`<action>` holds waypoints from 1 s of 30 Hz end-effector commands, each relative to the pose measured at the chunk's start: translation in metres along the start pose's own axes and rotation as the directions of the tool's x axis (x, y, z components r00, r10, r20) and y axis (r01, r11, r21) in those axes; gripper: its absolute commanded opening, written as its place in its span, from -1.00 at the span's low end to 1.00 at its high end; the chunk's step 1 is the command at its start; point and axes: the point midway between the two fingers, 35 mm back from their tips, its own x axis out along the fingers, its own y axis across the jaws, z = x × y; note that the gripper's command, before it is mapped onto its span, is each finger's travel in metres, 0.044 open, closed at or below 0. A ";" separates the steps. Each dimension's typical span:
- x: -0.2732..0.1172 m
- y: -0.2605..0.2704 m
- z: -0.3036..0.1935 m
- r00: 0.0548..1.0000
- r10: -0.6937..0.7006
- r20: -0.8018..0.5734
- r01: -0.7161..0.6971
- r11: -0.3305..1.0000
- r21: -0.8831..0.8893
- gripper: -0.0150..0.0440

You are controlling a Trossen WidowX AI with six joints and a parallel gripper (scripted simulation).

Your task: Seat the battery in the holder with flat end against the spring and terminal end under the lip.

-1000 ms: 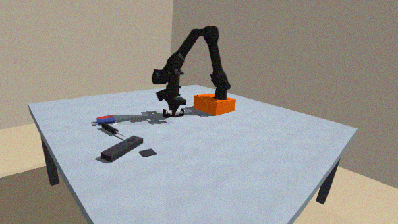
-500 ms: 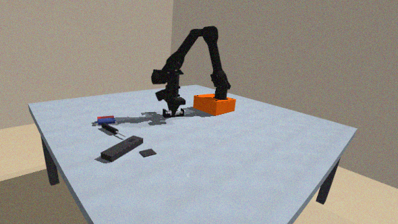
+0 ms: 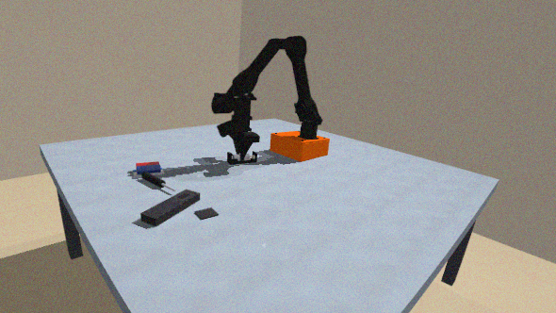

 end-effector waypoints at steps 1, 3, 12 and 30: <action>-0.014 0.000 0.002 1.000 0.000 0.001 0.000 1.000 0.000 0.41; -0.036 0.001 0.003 1.000 0.000 0.001 0.000 1.000 0.001 0.59; -0.075 0.001 0.002 1.000 0.001 0.001 -0.001 1.000 0.001 1.00; -0.075 0.001 0.002 1.000 0.001 0.001 -0.001 1.000 0.001 1.00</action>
